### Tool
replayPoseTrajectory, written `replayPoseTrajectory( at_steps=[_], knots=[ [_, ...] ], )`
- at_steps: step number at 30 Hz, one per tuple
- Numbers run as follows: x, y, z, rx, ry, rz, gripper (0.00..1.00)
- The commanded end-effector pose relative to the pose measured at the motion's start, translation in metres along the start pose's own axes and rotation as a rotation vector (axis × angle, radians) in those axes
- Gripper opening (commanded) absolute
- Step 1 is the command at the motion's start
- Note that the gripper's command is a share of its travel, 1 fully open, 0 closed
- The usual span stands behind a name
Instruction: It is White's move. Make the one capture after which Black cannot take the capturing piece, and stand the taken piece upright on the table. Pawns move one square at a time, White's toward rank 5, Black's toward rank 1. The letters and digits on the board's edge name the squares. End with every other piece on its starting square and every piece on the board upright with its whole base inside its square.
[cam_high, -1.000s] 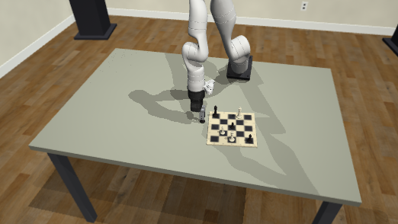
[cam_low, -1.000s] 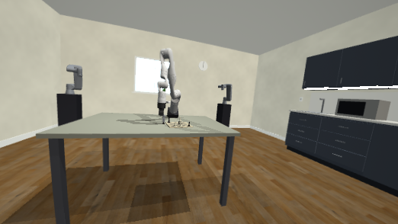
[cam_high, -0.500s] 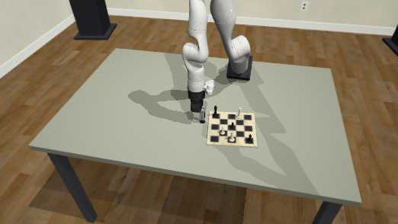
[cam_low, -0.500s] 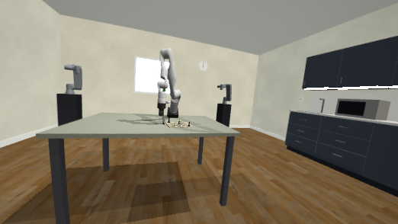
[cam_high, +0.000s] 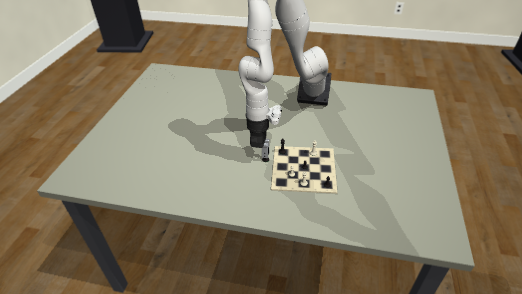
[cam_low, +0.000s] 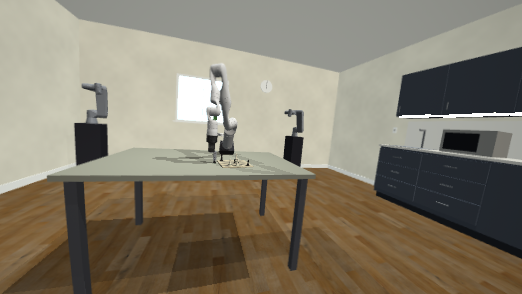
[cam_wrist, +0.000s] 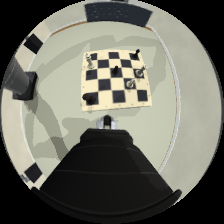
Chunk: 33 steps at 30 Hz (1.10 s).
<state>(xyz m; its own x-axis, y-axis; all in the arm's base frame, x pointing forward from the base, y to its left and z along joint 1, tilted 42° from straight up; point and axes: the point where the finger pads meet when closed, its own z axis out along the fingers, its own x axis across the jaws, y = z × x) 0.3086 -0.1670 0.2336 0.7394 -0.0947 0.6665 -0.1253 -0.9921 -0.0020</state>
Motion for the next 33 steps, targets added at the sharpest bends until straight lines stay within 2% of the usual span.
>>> replayPoseTrajectory(
  at_steps=[1,18,19,21,22,24,25,27,28,30,31,33],
  knots=[
    [0.0002,0.0002,-0.0001,0.000,0.001,0.000,0.00],
    [0.0002,0.0002,-0.0001,0.000,0.001,0.000,0.00],
    [0.0002,0.0002,-0.0001,0.000,0.001,0.000,0.16],
    [0.0002,0.0002,-0.0001,0.000,0.001,0.000,0.16],
    [0.0002,0.0002,-0.0001,0.000,0.001,0.000,0.32],
    [0.0002,0.0002,-0.0001,0.000,0.001,0.000,0.32],
    [0.0002,0.0002,-0.0001,0.000,0.001,0.000,0.48],
    [0.0002,0.0002,-0.0001,0.000,0.001,0.000,0.48],
    [0.0002,0.0002,-0.0001,0.000,0.001,0.000,0.63],
    [0.0002,0.0002,-0.0001,0.000,0.001,0.000,0.63],
    [0.0002,0.0002,-0.0001,0.000,0.001,0.000,0.79],
    [0.0002,0.0002,-0.0001,0.000,0.001,0.000,0.79]
  ],
)
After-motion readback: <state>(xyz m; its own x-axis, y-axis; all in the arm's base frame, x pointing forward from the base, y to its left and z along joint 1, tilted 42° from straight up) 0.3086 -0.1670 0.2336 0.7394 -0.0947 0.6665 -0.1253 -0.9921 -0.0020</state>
